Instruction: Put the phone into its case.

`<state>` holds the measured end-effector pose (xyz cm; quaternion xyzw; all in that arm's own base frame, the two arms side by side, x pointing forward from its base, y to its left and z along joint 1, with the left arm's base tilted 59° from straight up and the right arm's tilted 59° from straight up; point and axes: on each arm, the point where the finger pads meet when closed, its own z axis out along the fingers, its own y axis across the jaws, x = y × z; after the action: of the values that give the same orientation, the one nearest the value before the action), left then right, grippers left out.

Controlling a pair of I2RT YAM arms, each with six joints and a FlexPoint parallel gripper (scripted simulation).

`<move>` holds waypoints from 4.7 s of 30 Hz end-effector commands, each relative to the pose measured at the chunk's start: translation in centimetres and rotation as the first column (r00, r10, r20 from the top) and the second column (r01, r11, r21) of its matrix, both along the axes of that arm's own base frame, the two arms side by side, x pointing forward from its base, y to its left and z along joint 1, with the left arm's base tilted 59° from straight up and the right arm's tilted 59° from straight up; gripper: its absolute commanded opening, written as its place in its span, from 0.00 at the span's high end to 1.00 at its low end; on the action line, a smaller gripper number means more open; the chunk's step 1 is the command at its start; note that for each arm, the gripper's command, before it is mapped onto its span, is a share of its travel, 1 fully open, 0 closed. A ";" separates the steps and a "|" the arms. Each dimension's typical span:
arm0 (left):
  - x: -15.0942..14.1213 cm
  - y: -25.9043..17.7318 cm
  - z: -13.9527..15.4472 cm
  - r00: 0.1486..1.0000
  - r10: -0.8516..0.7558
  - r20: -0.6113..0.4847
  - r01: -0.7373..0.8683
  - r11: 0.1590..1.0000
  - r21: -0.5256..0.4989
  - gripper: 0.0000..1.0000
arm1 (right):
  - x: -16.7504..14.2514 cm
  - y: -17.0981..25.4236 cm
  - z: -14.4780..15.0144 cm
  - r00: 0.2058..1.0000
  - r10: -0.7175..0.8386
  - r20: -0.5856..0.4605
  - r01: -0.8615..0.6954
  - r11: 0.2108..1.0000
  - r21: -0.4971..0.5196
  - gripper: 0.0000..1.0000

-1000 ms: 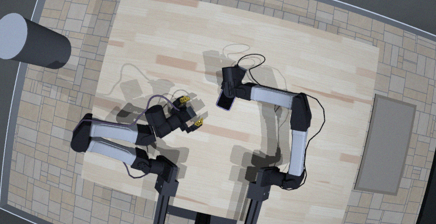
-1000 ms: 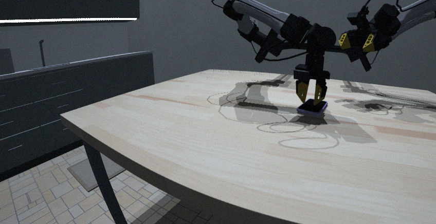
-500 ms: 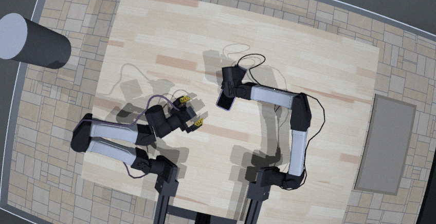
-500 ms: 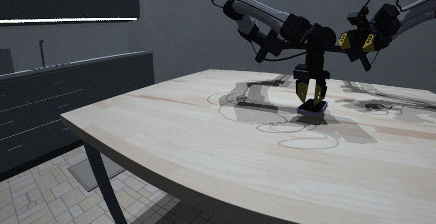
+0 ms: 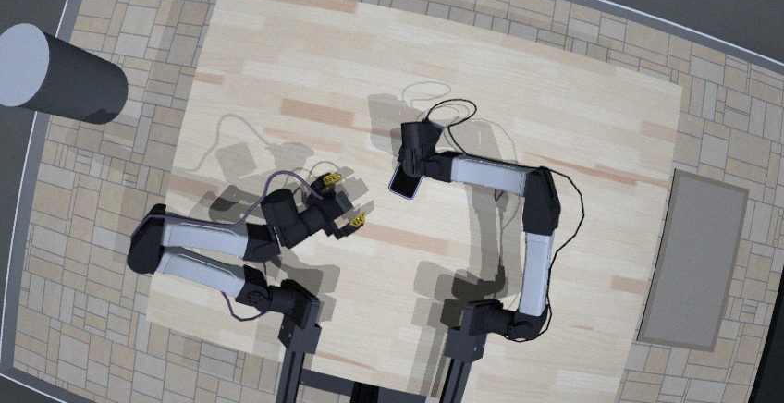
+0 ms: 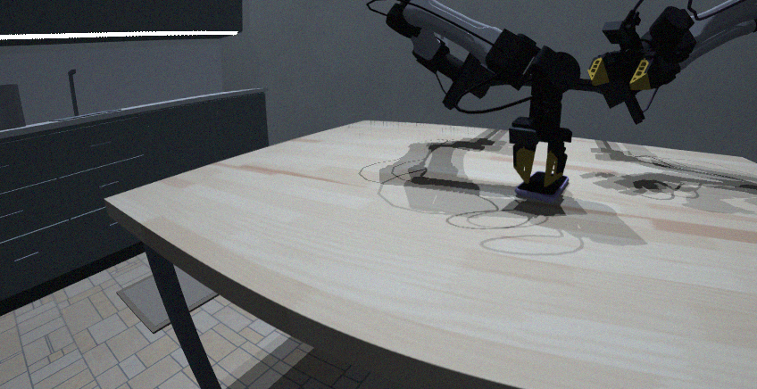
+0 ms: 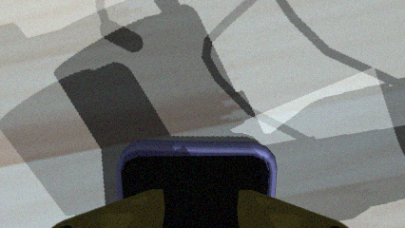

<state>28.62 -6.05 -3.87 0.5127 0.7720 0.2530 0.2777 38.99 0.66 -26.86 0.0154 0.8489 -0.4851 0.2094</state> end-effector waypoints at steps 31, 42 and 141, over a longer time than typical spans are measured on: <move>0.8 -0.6 0.5 1.000 -0.015 0.023 0.016 1.000 -0.015 0.00 | -0.5 -3.1 -2.8 0.999 0.045 -0.020 -0.043 0.995 0.094 0.64; 0.8 -0.6 0.5 1.000 -0.015 0.023 0.016 1.000 -0.015 0.00 | -0.5 -4.0 -3.4 0.998 0.050 -0.027 -0.046 0.990 0.136 0.64; 0.8 -0.6 0.5 1.000 -0.015 0.023 0.016 1.000 -0.015 0.00 | -0.3 -3.6 -3.1 0.998 0.053 -0.028 -0.049 0.992 0.114 0.64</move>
<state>28.62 -6.06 -3.87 0.5128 0.7719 0.2530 0.2779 38.68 -0.06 -27.34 -0.0282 0.8514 -0.4699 0.2312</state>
